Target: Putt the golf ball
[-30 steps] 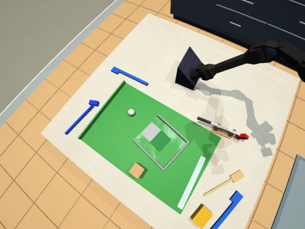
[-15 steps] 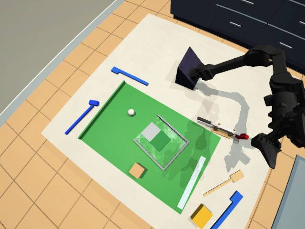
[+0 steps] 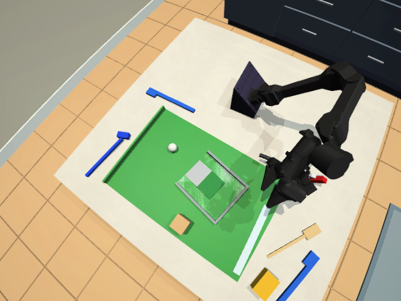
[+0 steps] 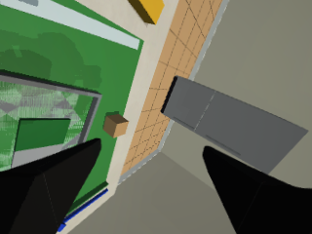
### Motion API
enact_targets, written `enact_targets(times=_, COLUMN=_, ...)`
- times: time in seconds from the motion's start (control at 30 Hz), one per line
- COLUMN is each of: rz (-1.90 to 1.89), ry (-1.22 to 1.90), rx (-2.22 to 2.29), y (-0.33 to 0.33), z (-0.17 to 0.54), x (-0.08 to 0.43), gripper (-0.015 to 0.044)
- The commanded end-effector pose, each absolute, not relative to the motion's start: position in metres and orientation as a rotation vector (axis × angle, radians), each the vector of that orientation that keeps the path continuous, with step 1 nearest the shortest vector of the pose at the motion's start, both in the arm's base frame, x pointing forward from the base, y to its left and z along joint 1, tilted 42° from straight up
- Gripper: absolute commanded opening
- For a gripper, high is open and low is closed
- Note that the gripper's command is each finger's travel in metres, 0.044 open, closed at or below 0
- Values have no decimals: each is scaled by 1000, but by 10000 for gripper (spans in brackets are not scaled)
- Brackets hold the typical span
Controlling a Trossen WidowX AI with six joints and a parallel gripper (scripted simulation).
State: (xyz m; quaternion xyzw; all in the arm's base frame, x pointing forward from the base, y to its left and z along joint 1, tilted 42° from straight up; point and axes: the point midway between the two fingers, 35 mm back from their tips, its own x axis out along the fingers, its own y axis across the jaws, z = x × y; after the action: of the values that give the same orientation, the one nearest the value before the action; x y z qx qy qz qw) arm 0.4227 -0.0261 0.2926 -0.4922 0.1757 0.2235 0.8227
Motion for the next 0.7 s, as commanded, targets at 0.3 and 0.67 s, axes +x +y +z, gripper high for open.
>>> enact_targets(times=0.3, rz=1290, ry=462, rx=-755, y=59, z=156, x=305, gripper=440)
enact_targets(times=0.67, rz=1505, ry=412, rx=-496, y=90, z=145, x=246, gripper=440)
